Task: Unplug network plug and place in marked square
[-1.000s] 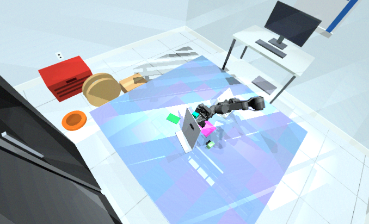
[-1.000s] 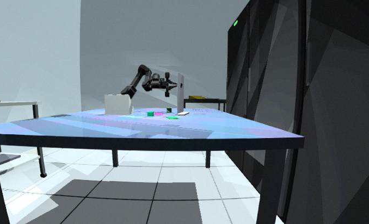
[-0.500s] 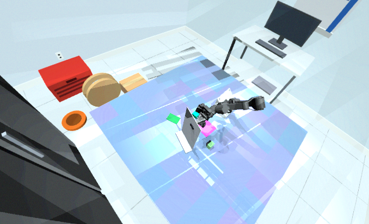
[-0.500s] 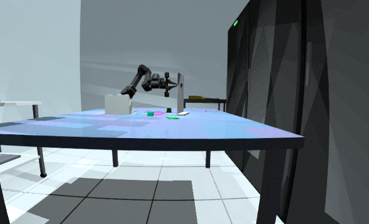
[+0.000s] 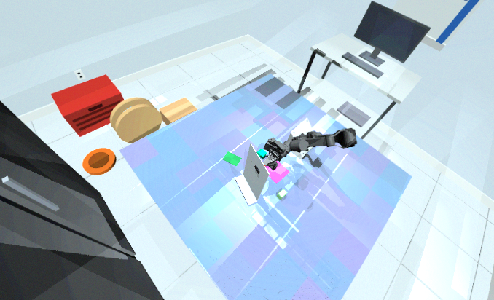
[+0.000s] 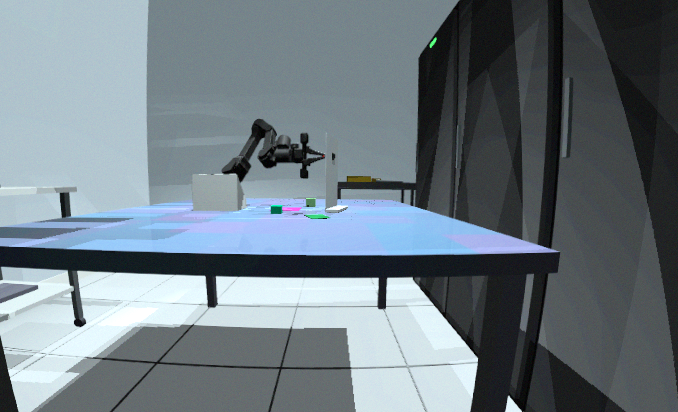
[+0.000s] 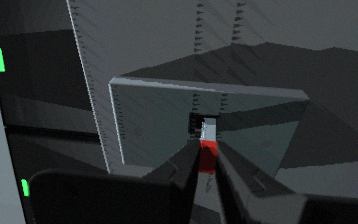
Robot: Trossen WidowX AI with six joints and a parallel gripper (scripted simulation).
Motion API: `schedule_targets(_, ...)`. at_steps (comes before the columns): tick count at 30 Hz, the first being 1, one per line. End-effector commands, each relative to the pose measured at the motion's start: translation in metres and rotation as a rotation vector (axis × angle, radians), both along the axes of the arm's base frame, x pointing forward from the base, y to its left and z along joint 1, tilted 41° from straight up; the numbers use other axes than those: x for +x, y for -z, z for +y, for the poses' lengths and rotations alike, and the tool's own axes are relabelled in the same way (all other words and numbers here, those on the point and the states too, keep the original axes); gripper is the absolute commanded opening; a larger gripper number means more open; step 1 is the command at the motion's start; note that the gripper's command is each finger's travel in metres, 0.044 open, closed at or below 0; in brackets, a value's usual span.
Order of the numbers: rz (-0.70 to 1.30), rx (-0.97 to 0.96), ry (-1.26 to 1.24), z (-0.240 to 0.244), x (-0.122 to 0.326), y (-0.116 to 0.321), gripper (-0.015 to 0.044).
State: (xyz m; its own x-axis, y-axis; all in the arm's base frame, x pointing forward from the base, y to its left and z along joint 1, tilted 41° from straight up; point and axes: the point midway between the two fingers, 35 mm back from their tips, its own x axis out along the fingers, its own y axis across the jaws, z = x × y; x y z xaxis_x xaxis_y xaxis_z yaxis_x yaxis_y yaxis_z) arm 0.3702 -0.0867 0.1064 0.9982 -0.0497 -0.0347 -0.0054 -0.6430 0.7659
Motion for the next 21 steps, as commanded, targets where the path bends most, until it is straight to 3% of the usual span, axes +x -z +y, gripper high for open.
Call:
schedule_targets(1,0.001,0.004,-0.002,0.001,-0.004,0.000,0.0000)
schedule_targets(21,0.002,0.005,-0.002,0.005,-0.015,-0.003,0.0000)
